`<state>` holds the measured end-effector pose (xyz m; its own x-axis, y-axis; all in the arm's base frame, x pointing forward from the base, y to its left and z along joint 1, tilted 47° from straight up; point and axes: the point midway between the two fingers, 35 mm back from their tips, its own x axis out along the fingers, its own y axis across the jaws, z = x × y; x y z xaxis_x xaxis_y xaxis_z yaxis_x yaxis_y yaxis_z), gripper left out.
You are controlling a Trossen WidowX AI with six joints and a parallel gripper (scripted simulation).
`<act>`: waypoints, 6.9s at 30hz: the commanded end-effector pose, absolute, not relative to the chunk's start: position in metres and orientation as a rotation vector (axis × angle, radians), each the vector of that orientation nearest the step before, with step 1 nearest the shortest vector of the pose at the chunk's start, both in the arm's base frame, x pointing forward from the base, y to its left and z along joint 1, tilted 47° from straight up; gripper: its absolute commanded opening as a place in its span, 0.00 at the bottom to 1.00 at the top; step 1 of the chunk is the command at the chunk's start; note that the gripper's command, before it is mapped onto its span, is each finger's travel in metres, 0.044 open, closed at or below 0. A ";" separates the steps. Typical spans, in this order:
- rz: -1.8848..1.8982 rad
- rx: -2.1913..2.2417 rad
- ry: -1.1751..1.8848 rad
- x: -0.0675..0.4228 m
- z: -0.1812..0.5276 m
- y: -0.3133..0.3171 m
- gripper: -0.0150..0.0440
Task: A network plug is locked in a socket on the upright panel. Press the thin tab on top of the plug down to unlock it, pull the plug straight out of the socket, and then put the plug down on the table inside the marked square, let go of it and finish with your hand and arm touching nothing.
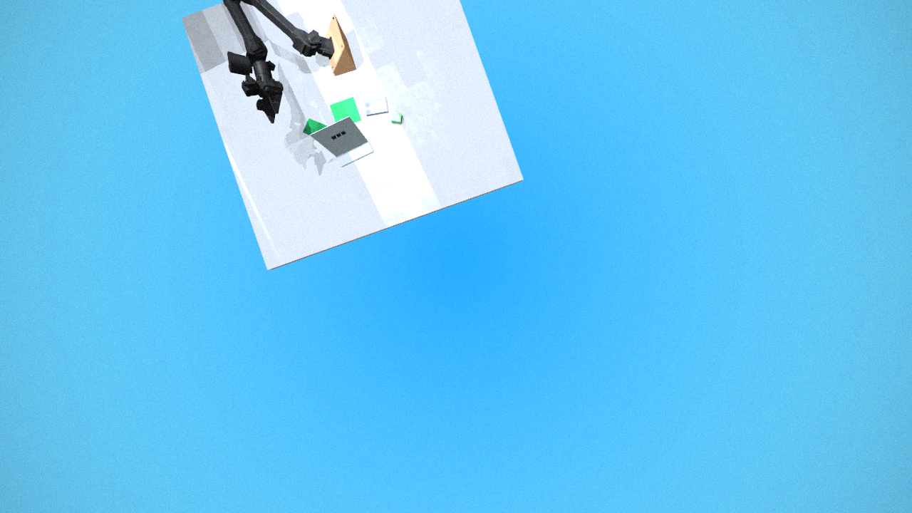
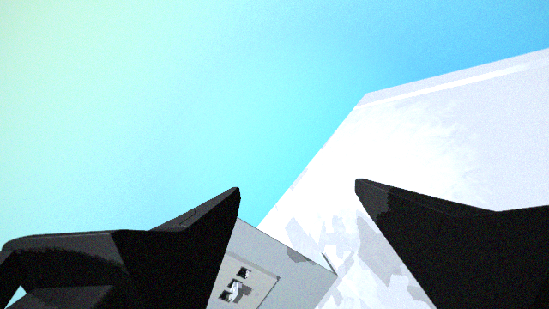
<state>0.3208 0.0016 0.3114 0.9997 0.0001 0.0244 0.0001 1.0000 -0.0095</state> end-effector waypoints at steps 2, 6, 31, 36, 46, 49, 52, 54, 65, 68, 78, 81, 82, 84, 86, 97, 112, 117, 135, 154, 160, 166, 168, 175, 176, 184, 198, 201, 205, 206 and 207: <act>0.010 0.008 -0.016 0.321 0.307 0.003 0.84; 0.067 0.110 0.039 0.320 0.279 0.010 0.67; 0.271 0.708 0.417 0.279 0.137 0.051 0.52; 0.271 0.708 0.416 0.289 0.138 0.053 0.52; 0.272 0.708 0.415 0.314 0.137 0.058 0.52; 0.272 0.708 0.415 0.321 0.136 0.059 0.52; 0.272 0.708 0.414 0.329 0.134 0.061 0.52; 0.272 0.708 0.414 0.334 0.133 0.063 0.52; 0.273 0.707 0.413 0.345 0.132 0.065 0.52; 0.273 0.707 0.413 0.349 0.132 0.066 0.52; 0.273 0.707 0.413 0.361 0.132 0.069 0.52; 0.273 0.707 0.412 0.365 0.131 0.070 0.52; 0.273 0.707 0.412 0.366 0.131 0.070 0.52; 0.273 0.708 0.412 0.368 0.131 0.070 0.52; 0.273 0.708 0.412 0.371 0.131 0.071 0.52; 0.273 0.708 0.411 0.384 0.129 0.074 0.52; 0.274 0.709 0.411 0.396 0.126 0.077 0.47; 0.274 0.709 0.411 0.396 0.126 0.077 0.42; 0.274 0.709 0.411 0.396 0.126 0.077 0.25; 0.273 0.709 0.411 0.385 0.127 0.075 0.25; 0.273 0.709 0.411 0.382 0.127 0.075 0.25; 0.273 0.709 0.412 0.379 0.127 0.074 0.25; 0.273 0.709 0.412 0.378 0.128 0.074 0.25; 0.273 0.709 0.412 0.375 0.129 0.072 0.25; 0.273 0.709 0.412 0.375 0.129 0.072 0.25; 0.273 0.708 0.412 0.371 0.130 0.070 0.25; 0.273 0.708 0.412 0.366 0.132 0.068 0.25; 0.273 0.708 0.412 0.364 0.132 0.067 0.25; 0.273 0.708 0.412 0.363 0.132 0.067 0.25; 0.273 0.708 0.412 0.362 0.133 0.067 0.25; 0.273 0.708 0.413 0.362 0.133 0.066 0.25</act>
